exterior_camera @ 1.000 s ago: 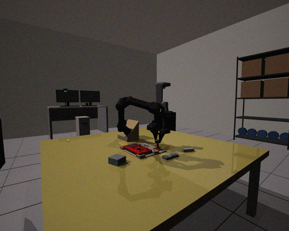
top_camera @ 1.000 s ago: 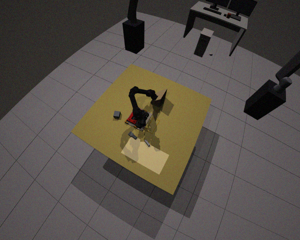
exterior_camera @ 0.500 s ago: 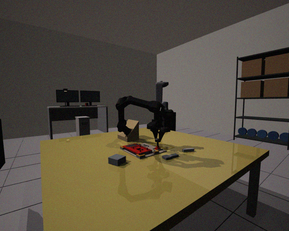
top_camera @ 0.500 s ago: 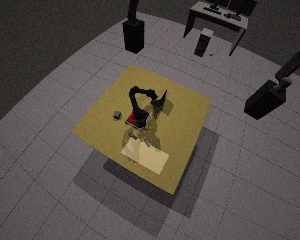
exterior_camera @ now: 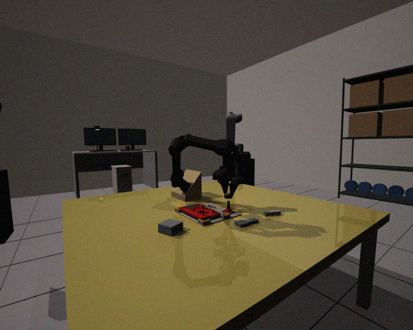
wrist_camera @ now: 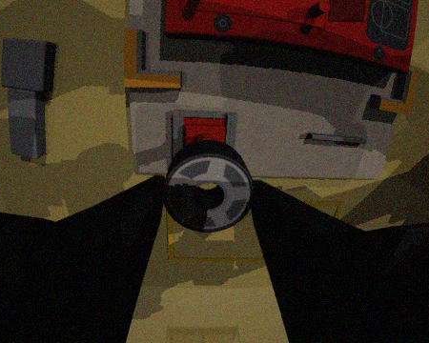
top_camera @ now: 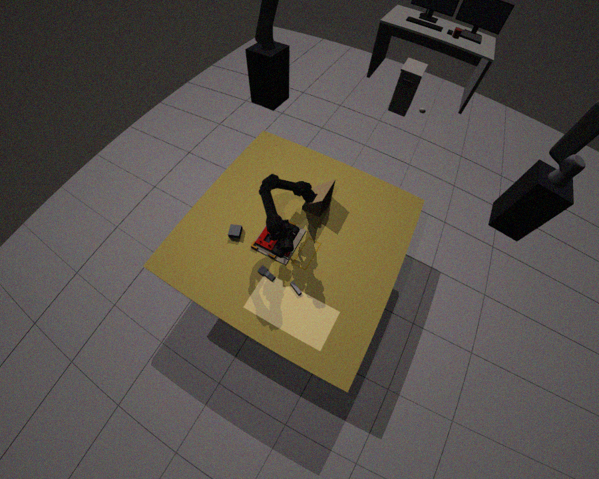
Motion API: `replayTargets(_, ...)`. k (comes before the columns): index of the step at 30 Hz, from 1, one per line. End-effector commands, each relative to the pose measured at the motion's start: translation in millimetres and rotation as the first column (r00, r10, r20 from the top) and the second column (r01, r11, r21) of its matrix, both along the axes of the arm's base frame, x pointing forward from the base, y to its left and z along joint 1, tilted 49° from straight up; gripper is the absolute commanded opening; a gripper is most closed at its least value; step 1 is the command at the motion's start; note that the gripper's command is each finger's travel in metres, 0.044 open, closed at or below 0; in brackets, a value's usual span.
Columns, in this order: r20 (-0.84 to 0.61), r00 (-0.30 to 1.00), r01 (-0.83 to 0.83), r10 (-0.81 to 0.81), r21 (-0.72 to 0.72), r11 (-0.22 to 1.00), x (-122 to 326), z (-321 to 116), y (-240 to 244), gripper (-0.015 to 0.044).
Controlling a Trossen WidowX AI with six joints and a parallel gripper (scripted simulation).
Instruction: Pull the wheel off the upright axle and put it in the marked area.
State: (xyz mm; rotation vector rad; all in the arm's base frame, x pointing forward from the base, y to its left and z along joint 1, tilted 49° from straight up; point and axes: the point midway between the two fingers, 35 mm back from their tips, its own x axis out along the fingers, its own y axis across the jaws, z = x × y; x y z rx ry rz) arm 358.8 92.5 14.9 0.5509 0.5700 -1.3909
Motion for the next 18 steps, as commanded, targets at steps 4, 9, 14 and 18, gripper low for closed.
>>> replayTargets(4, 0.003, 1.000, -0.001, 0.001, 0.006, 1.000, -1.7, 15.3, 16.8, 0.0000)
replayTargets(9, 0.003, 1.000, -0.006, 0.006, 0.009, 1.000, -12.6, -4.8, 28.0, 0.0000)
replayTargets(14, 0.002, 1.000, -0.006, 0.006, 0.015, 1.000, -32.2, -26.7, 49.5, 0.0000)
replayTargets(18, 0.001, 1.000, -0.004, 0.004, 0.015, 1.000, -49.5, -43.5, 64.7, 0.0000)
